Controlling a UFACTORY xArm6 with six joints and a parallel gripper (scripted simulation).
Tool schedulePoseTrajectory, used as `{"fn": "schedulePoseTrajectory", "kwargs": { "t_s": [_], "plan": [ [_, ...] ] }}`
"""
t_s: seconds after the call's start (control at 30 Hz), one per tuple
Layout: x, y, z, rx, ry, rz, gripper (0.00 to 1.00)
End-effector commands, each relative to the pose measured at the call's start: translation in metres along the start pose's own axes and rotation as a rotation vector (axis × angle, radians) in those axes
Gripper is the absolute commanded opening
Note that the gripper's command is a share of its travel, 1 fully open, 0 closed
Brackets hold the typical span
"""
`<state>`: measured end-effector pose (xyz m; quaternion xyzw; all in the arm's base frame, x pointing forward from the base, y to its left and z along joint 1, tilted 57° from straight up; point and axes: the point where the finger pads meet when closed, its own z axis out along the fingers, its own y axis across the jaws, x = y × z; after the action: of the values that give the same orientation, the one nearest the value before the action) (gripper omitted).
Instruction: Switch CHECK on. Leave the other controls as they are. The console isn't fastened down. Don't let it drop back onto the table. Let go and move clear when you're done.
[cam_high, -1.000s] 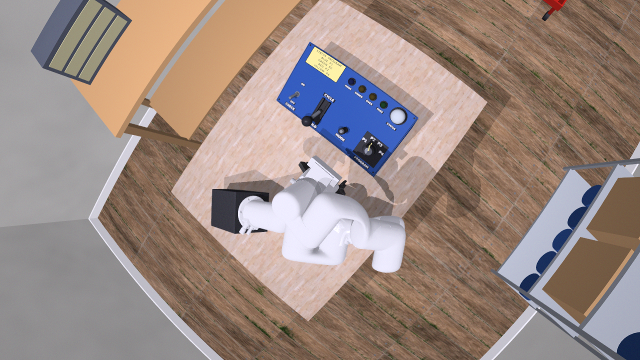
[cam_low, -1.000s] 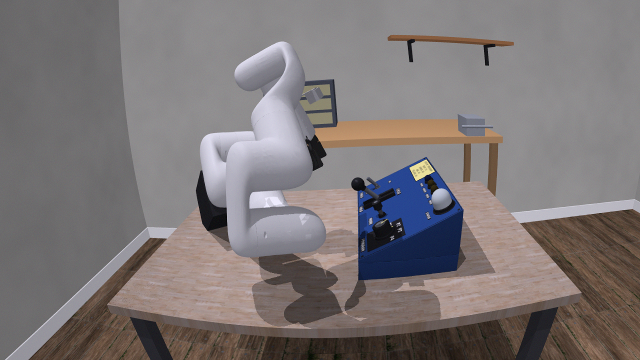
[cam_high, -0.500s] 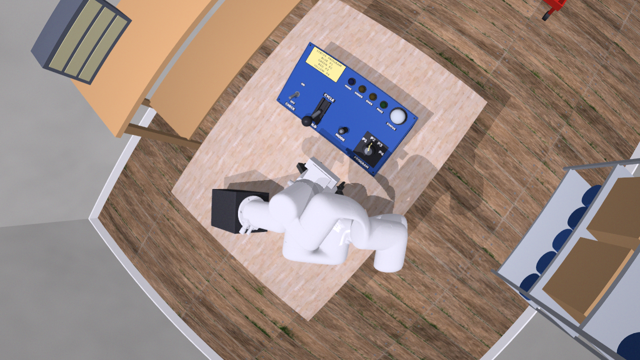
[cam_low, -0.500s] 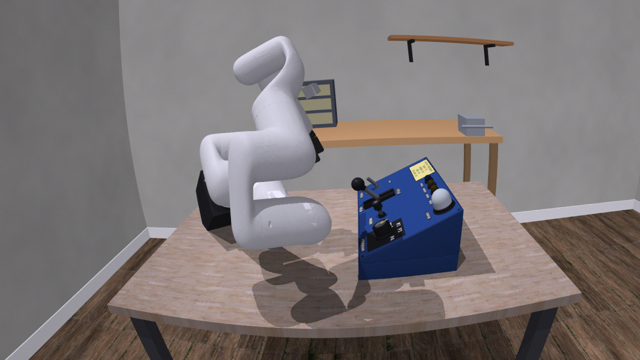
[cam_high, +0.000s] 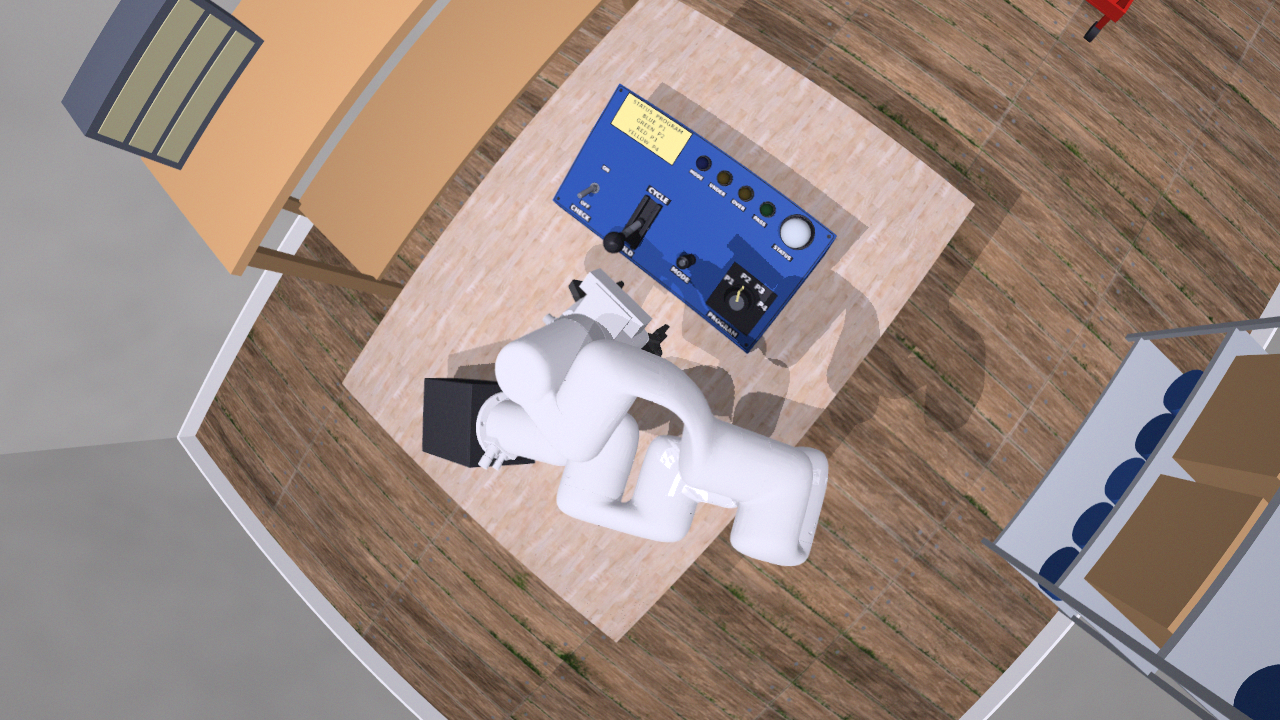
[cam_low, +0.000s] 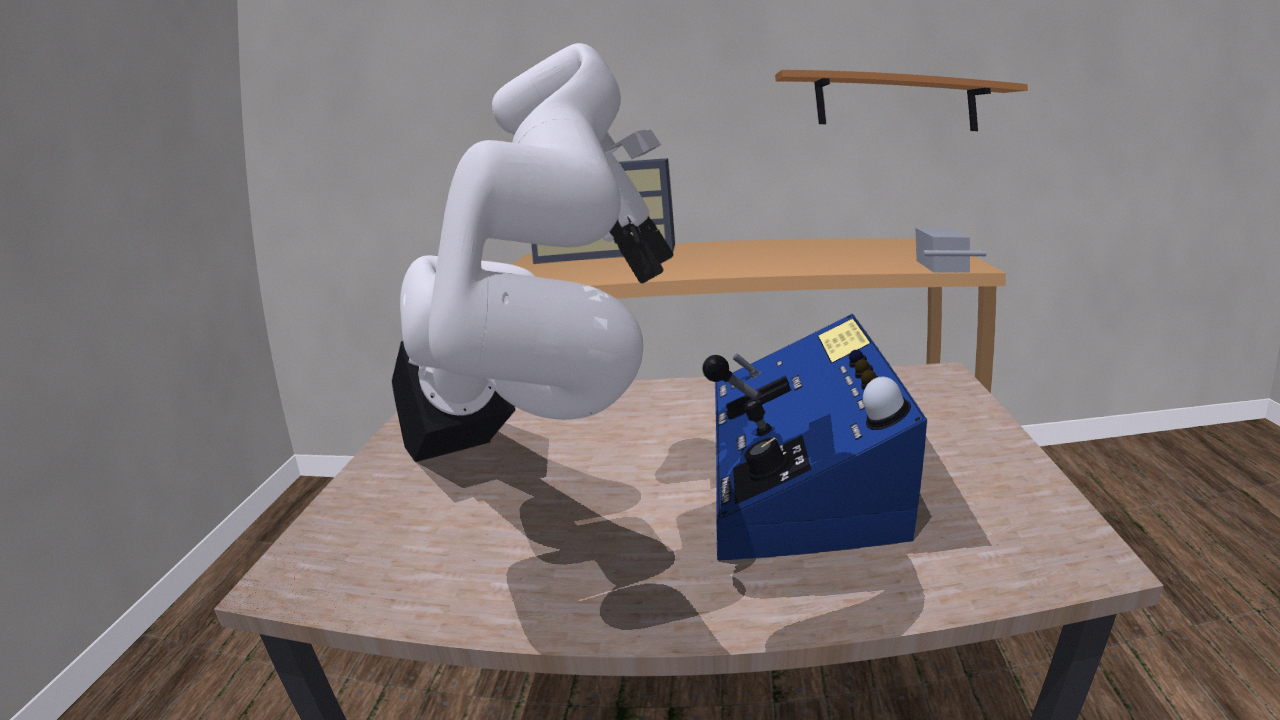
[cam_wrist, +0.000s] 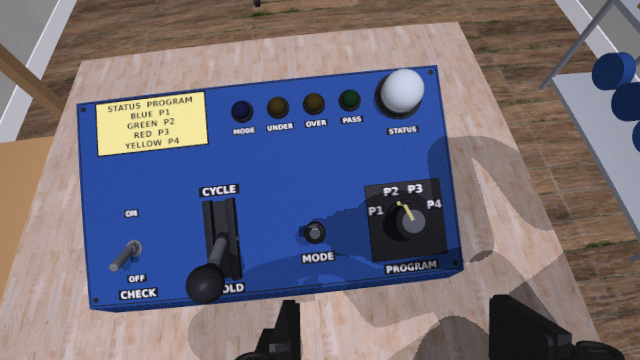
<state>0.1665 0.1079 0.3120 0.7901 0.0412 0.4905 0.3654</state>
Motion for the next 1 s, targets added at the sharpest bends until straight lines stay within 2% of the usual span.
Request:
{"fn": "schedulePoseTrajectory", "kwargs": {
  "t_s": [0.0,0.03,0.07,0.13,0.17,0.2,0.23,0.27,0.3,0.37,0.4,0.43,0.47,0.53,0.57,0.6,0.63,0.73,0.8,0.97],
  "plan": [
    [0.022,-0.046,-0.004,-0.028,0.011,0.024,1.00],
    [0.022,-0.046,-0.004,-0.028,0.011,0.024,1.00],
    [0.027,-0.068,-0.002,-0.030,0.018,0.025,1.00],
    [0.027,-0.068,-0.002,-0.030,0.018,0.025,1.00],
    [0.032,-0.090,0.002,-0.030,0.022,0.021,1.00],
    [0.032,-0.090,0.002,-0.030,0.022,0.021,1.00],
    [0.034,-0.114,0.008,-0.029,0.024,0.015,1.00],
    [0.034,-0.114,0.008,-0.029,0.024,0.015,1.00],
    [0.035,-0.137,0.016,-0.026,0.023,0.006,1.00],
    [0.035,-0.137,0.016,-0.026,0.023,0.006,1.00],
    [0.034,-0.160,0.026,-0.023,0.019,-0.005,1.00],
    [0.034,-0.160,0.026,-0.023,0.019,-0.005,1.00],
    [0.031,-0.182,0.037,-0.018,0.013,-0.017,1.00],
    [0.031,-0.182,0.037,-0.018,0.013,-0.017,1.00],
    [0.027,-0.202,0.048,-0.012,0.005,-0.030,1.00],
    [0.027,-0.202,0.048,-0.012,0.005,-0.030,1.00],
    [0.021,-0.219,0.059,-0.007,-0.005,-0.042,1.00],
    [0.015,-0.234,0.069,-0.001,-0.015,-0.054,1.00],
    [0.004,-0.257,0.087,0.008,-0.034,-0.072,1.00],
    [-0.004,-0.271,0.098,0.015,-0.047,-0.084,1.00]
  ]
}}
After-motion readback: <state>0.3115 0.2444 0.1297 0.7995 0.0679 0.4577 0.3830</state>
